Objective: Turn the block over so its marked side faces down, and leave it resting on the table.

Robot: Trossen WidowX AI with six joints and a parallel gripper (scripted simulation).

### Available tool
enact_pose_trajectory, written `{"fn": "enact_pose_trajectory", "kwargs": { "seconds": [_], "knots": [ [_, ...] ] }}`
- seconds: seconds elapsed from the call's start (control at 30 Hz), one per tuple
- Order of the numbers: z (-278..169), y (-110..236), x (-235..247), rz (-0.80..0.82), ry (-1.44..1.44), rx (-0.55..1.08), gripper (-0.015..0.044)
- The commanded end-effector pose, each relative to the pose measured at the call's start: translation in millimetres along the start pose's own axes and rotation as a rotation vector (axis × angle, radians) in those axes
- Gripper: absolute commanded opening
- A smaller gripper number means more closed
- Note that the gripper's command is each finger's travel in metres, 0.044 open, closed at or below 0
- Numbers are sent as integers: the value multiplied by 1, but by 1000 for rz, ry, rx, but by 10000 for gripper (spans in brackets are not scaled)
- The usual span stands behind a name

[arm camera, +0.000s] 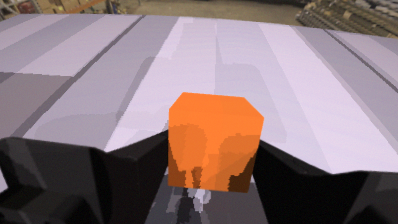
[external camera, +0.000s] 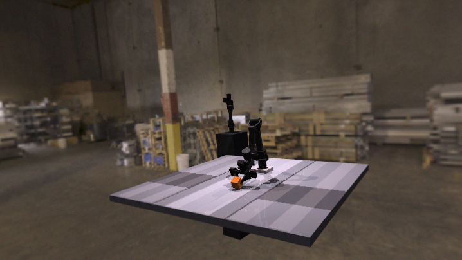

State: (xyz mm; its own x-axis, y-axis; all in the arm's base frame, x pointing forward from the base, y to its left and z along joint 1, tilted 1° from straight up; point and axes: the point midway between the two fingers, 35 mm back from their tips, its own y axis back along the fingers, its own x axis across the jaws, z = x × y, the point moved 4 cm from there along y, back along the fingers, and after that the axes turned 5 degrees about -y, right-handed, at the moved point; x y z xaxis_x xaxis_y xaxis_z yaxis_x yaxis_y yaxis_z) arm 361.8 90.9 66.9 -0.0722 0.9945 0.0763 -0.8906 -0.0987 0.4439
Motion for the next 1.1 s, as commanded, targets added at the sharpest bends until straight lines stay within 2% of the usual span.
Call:
{"fn": "enact_pose_trajectory", "kwargs": {
  "seconds": [0.0,0.4,1.07],
  "knots": [
    [1,0,0,-4,4,-7,131],
    [1,0,0,-4,4,-7,440],
    [1,0,0,-4,4,-7,440]
  ]
}}
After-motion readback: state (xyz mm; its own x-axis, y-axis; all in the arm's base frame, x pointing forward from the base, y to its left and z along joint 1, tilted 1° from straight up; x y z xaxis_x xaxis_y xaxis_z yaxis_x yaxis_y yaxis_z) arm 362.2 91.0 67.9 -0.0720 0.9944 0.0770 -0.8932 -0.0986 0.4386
